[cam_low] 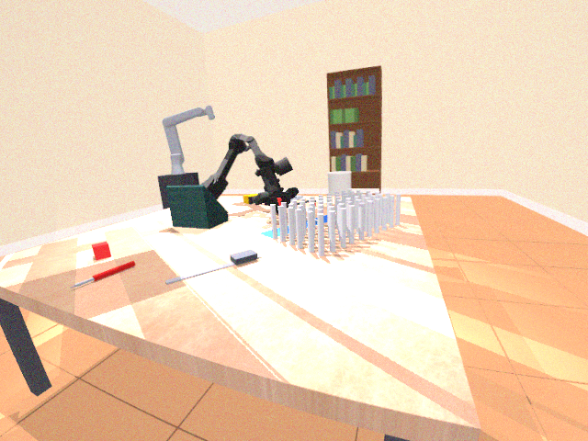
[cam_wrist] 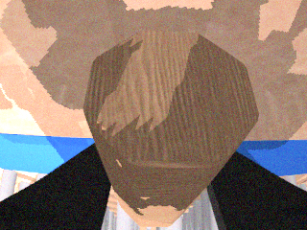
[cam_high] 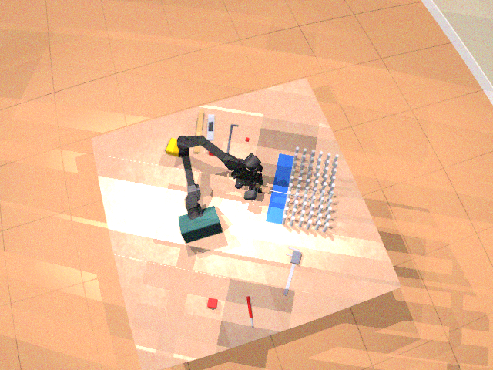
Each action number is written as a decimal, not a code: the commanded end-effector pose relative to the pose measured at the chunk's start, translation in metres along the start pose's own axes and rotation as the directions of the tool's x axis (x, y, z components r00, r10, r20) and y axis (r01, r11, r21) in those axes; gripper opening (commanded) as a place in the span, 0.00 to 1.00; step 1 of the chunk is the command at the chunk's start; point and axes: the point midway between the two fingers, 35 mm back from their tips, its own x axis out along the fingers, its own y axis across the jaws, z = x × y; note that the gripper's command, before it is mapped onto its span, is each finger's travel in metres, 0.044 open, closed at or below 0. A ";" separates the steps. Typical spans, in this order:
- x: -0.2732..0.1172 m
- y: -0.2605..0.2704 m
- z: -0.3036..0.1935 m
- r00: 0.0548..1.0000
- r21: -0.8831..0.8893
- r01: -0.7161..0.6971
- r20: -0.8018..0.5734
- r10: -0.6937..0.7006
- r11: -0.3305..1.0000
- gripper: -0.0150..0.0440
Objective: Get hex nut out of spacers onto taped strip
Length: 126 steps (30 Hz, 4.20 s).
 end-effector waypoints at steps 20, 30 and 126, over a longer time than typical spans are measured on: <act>0.007 -0.002 -0.015 1.000 -0.006 0.009 -0.008 -0.009 1.000 0.25; 0.011 -0.002 -0.021 1.000 -0.006 0.009 -0.009 -0.009 1.000 0.25; 0.023 0.000 -0.003 1.000 0.000 0.009 -0.007 -0.009 1.000 0.25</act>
